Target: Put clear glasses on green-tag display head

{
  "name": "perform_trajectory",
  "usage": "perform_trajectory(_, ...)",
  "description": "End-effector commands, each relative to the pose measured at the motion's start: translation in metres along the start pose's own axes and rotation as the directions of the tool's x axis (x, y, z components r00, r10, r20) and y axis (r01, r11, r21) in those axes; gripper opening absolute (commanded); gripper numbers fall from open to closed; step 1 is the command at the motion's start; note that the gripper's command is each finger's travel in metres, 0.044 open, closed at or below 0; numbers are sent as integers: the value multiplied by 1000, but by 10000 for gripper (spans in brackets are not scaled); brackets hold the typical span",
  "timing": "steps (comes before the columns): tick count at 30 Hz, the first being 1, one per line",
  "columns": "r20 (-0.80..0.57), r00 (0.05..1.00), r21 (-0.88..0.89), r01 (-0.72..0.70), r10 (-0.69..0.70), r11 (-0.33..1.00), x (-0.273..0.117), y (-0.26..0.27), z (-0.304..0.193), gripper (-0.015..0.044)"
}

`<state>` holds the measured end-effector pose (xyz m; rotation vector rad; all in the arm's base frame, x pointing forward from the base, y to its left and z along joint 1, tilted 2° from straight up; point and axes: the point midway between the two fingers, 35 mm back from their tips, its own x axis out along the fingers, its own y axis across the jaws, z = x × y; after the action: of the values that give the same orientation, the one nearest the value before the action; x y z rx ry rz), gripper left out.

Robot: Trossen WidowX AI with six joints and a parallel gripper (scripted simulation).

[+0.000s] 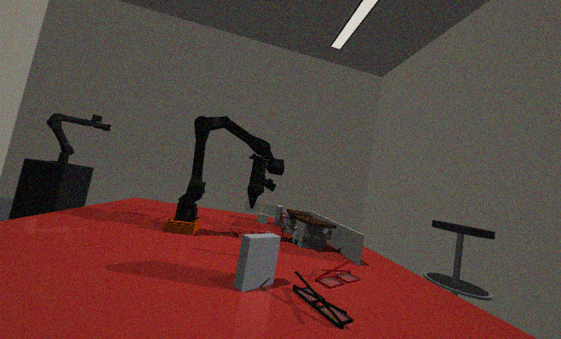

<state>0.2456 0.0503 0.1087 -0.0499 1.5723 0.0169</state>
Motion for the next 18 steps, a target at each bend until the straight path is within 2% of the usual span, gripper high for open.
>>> perform_trajectory(1,2,1000,9,-3,3,1000,3,1,-1,0)
perform_trajectory(18,2,1000,9,-3,3,1000,18,2,2,0)
